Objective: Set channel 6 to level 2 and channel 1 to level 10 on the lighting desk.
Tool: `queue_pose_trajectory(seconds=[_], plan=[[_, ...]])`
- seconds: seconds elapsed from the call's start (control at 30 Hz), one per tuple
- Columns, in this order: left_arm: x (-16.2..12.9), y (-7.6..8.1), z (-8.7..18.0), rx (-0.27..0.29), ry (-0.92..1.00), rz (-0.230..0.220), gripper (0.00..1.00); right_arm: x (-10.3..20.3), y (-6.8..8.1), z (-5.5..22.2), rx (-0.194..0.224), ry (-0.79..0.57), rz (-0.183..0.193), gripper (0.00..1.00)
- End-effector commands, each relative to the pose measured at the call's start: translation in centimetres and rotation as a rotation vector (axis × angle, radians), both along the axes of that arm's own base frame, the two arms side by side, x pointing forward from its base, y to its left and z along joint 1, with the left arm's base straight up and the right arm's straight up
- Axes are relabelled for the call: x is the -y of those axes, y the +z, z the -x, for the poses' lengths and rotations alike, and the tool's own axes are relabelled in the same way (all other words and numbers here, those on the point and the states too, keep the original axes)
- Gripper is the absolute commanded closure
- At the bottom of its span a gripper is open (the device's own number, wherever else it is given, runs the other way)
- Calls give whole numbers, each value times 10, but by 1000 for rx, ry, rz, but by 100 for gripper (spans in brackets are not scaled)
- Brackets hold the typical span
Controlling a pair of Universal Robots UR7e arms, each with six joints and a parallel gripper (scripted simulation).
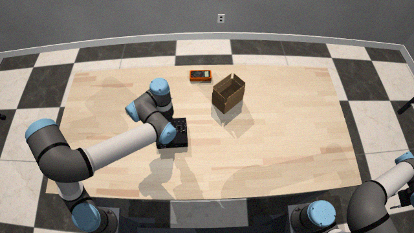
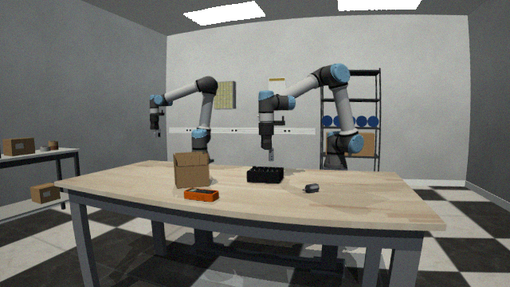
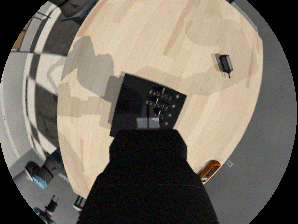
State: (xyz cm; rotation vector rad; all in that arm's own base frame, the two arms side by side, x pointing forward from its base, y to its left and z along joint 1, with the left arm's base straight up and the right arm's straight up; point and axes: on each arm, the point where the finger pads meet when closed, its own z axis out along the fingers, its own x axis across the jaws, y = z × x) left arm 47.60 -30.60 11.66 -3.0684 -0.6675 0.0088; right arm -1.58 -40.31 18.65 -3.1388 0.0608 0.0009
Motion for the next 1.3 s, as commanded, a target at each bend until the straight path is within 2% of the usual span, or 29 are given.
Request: queue_pose_trajectory(seconds=[0.0,0.4,0.47,0.8,1.27], plan=[[-3,1,2,6,156,0,100,1,0,0,1,0,2,0],[-11,0,8,6,587,-2,100,1,0,0,1,0,2,0],[-11,0,8,6,587,-2,100,1,0,0,1,0,2,0],[-15,0,11,6,902,-2,100,1,0,0,1,0,2,0],[-17,-1,11,5,1132,-3,100,1,0,0,1,0,2,0]])
